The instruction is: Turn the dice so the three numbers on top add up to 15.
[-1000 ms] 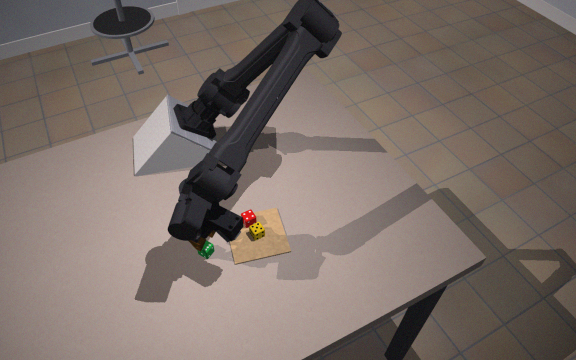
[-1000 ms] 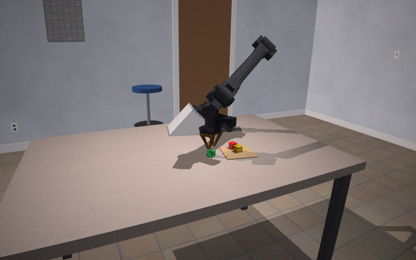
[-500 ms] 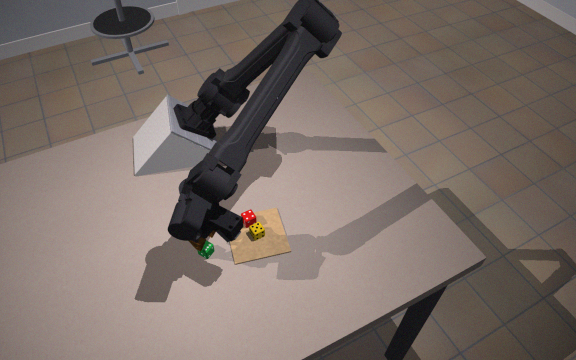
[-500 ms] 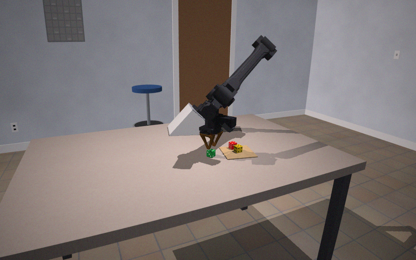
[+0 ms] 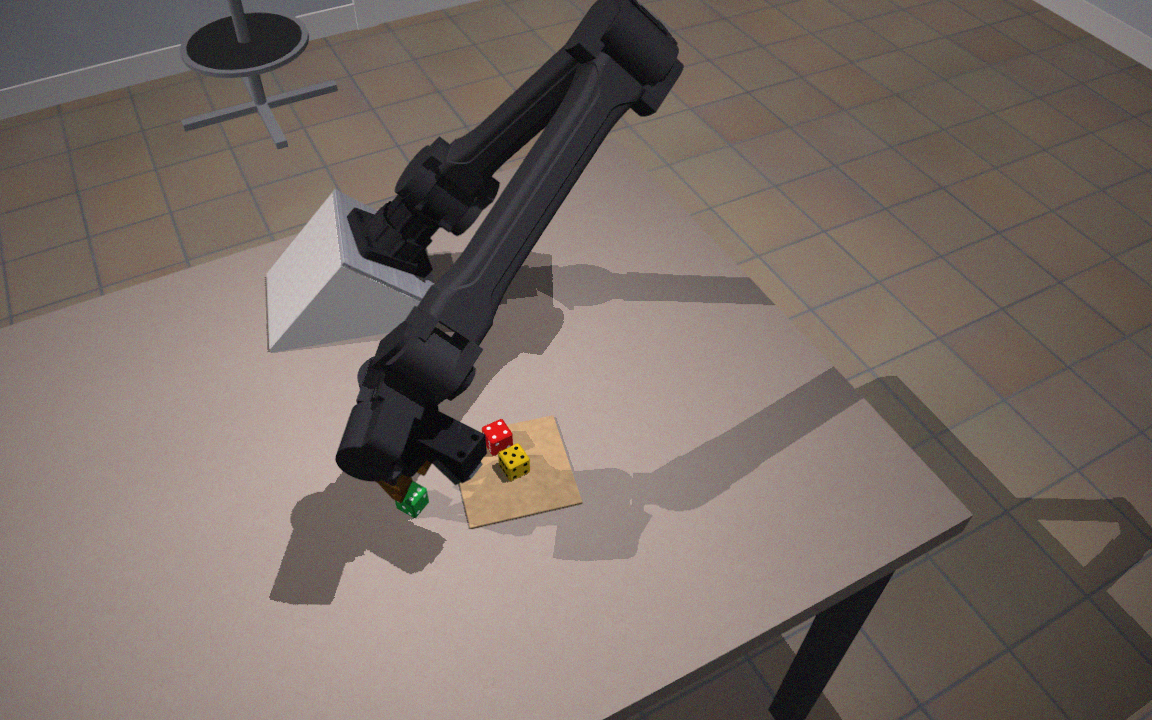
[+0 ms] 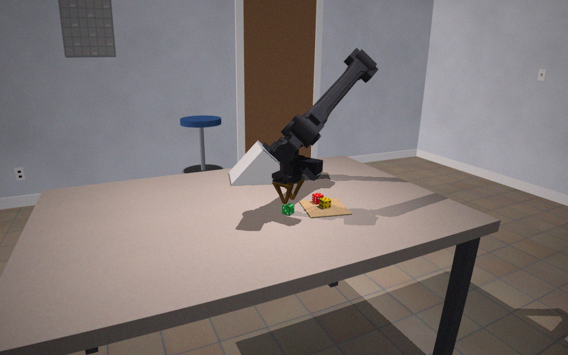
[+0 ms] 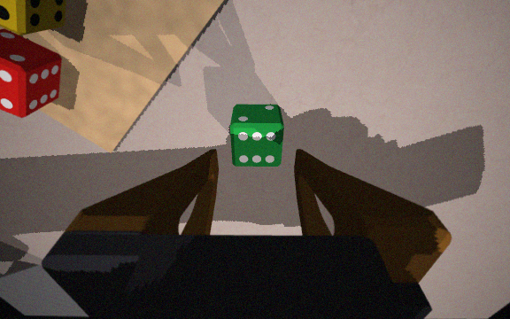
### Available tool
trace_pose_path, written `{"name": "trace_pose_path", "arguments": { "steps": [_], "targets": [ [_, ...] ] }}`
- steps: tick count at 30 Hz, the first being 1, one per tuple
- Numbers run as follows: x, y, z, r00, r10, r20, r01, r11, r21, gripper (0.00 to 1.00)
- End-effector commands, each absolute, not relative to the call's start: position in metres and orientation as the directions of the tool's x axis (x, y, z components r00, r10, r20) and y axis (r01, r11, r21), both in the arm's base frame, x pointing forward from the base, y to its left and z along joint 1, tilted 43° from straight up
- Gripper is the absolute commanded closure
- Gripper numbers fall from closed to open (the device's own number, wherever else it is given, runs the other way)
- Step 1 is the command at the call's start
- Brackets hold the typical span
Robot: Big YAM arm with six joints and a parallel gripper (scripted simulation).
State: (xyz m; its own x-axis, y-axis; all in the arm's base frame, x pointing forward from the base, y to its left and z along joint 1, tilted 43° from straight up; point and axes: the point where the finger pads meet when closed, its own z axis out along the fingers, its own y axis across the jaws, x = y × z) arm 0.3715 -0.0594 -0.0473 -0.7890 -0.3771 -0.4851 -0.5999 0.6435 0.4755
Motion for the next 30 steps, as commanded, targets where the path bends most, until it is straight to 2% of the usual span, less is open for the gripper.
{"name": "trace_pose_path", "arguments": {
  "steps": [1, 30],
  "targets": [
    [0.388, -0.061, -0.0458, -0.781, -0.381, -0.495, -0.608, 0.644, 0.464, 0.55],
    [0.386, -0.06, -0.0465, -0.783, -0.38, -0.492, -0.606, 0.643, 0.468, 0.55]
  ]
}}
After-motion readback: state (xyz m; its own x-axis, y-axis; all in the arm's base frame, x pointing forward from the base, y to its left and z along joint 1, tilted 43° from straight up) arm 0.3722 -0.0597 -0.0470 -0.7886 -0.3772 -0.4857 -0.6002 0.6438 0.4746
